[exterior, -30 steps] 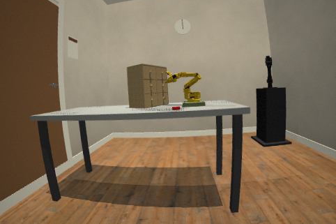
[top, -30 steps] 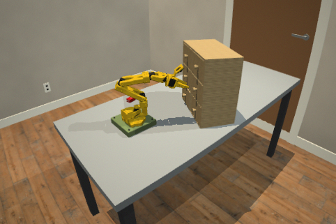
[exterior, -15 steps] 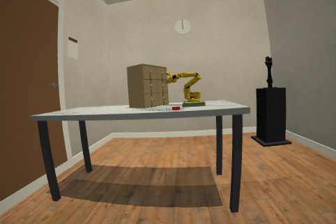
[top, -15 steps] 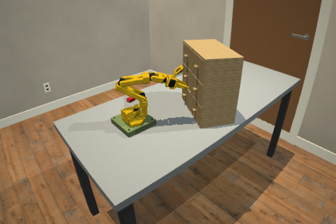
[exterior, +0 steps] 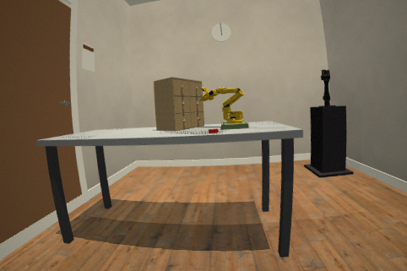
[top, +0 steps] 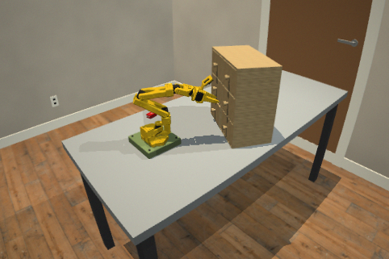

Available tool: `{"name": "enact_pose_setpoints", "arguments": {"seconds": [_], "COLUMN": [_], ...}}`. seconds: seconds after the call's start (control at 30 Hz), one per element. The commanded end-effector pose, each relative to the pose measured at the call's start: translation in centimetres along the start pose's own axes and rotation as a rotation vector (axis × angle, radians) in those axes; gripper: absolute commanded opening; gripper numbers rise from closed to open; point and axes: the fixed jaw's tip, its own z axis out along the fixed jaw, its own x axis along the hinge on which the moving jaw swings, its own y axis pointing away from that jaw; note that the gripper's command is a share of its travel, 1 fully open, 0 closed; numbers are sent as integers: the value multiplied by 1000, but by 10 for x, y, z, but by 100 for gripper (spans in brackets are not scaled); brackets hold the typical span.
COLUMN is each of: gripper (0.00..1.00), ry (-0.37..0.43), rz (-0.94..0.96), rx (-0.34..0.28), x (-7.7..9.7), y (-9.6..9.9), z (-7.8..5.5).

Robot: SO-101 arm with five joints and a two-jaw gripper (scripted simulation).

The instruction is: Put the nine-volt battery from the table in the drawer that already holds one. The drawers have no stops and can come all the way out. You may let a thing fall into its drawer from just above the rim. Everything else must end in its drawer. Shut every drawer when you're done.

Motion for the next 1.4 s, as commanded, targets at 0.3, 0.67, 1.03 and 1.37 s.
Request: {"name": "enact_pose_setpoints", "arguments": {"seconds": [0.3,0.67,1.03,1.37], "gripper": [21,21,21,21], "ry": [17,16,16,16], "rz": [5,3,3,2], "rx": [-2,-5,-5,-6], "x": [5,7,7,8], "y": [0,1,1,2], "z": [17,33,33,39]}}
